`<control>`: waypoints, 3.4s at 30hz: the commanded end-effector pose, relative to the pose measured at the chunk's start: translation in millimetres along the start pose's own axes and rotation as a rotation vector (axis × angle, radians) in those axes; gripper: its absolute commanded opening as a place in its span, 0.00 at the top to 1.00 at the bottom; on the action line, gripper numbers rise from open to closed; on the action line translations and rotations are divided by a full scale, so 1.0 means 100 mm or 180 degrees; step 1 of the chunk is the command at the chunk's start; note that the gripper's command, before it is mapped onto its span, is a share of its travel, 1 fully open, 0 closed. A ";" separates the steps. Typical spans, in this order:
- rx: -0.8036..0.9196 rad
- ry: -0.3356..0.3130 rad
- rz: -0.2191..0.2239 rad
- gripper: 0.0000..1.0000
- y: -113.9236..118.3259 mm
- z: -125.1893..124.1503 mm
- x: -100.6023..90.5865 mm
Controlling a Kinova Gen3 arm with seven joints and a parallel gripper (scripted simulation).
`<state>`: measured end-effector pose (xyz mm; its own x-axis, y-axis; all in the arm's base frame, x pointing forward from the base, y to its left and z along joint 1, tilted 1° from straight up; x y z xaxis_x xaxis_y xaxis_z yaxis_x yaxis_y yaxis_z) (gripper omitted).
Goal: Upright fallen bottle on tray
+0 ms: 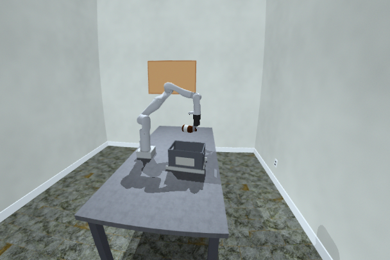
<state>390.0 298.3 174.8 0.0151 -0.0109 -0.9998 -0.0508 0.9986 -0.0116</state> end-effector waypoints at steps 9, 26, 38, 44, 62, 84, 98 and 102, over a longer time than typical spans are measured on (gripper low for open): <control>0.0258 -0.0004 0.0004 1.00 0.00 0.00 -0.01; 0.0819 -0.0004 0.0005 1.00 0.00 0.00 -0.01; 0.0827 -0.0004 0.0005 1.00 0.00 0.00 -0.01; 0.0827 -0.0004 0.0005 1.00 0.00 0.00 -0.01; 0.0827 -0.0004 0.0005 1.00 0.00 0.00 -0.01; 0.0829 -0.0164 -0.0068 1.00 0.01 -0.02 0.00; 0.0827 -0.0427 -0.0168 1.00 0.03 -0.04 0.00; 0.0826 -0.0457 -0.0178 1.00 0.03 -0.05 0.00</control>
<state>388.3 297.5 174.5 0.1505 -0.0792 -0.9854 0.2189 0.9747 -0.0449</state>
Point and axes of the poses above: the point where the finger pads meet when closed, its own x axis out along the fingers, its own y axis across the jaws, z = x × y, the point moved 3 cm from there along -x, back along the fingers, and after that the axes turned 14 degrees about -x, right-handed, at the moved point
